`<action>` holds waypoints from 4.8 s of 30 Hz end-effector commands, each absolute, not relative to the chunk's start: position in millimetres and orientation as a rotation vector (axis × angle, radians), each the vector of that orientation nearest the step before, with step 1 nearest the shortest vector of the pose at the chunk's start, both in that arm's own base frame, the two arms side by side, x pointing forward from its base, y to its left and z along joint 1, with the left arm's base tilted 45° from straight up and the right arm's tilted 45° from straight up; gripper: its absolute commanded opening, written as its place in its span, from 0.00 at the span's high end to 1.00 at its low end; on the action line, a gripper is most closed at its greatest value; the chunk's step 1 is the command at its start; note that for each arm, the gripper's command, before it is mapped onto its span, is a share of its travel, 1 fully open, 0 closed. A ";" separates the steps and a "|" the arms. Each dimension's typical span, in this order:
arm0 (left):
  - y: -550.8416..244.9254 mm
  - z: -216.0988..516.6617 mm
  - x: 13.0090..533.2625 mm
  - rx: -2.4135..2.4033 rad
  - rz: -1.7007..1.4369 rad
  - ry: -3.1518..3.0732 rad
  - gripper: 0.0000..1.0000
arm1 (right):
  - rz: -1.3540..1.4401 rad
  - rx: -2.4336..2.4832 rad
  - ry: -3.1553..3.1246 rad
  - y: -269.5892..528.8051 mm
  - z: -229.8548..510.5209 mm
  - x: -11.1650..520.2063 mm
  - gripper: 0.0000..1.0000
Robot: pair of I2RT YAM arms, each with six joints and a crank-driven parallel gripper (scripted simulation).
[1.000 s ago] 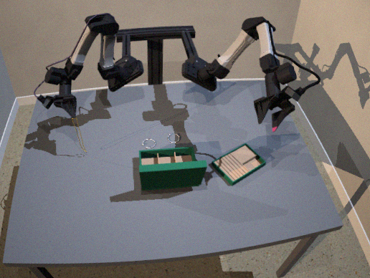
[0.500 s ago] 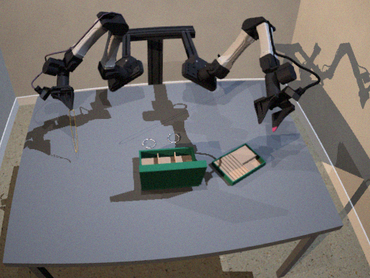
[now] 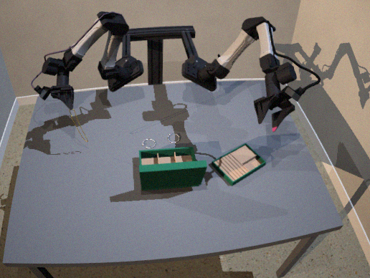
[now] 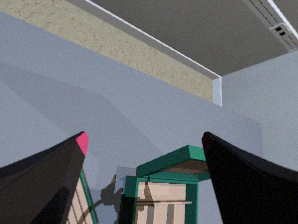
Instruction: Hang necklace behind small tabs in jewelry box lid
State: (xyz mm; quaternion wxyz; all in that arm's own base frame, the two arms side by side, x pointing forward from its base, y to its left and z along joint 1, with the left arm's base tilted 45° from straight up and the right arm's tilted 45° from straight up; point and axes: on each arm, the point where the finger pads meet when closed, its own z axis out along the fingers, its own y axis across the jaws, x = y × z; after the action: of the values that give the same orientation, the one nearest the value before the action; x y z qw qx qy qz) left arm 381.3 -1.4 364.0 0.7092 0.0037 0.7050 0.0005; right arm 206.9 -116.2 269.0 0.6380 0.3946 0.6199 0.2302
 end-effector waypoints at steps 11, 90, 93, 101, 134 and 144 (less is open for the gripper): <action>-2.9 396.6 375.1 0.015 -0.009 1.482 0.00 | 0.517 0.887 1.409 -116.8 272.2 208.4 1.00; -2.9 396.6 375.1 0.015 -0.009 1.482 0.00 | 0.806 0.703 1.650 17.2 213.6 330.3 1.00; -2.9 396.6 375.1 0.015 -0.009 1.482 0.00 | 0.803 0.698 1.643 23.0 216.7 337.7 1.00; -2.9 396.6 375.1 0.015 -0.009 1.482 0.00 | 0.804 0.688 1.642 41.8 215.9 352.7 1.00; -2.9 396.6 375.1 0.015 -0.009 1.482 0.00 | 0.739 0.727 1.629 111.4 187.1 399.9 1.00; -2.9 396.6 375.1 0.015 -0.009 1.482 0.00 | 0.712 0.747 1.609 130.9 178.9 411.3 1.00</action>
State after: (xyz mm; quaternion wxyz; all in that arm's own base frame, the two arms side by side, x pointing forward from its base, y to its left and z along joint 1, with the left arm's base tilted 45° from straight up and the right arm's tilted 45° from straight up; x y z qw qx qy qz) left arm 381.3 -1.4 364.0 0.7092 0.0037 0.7050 0.0005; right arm 398.3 122.2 158.1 0.5489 0.3145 0.7162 0.2947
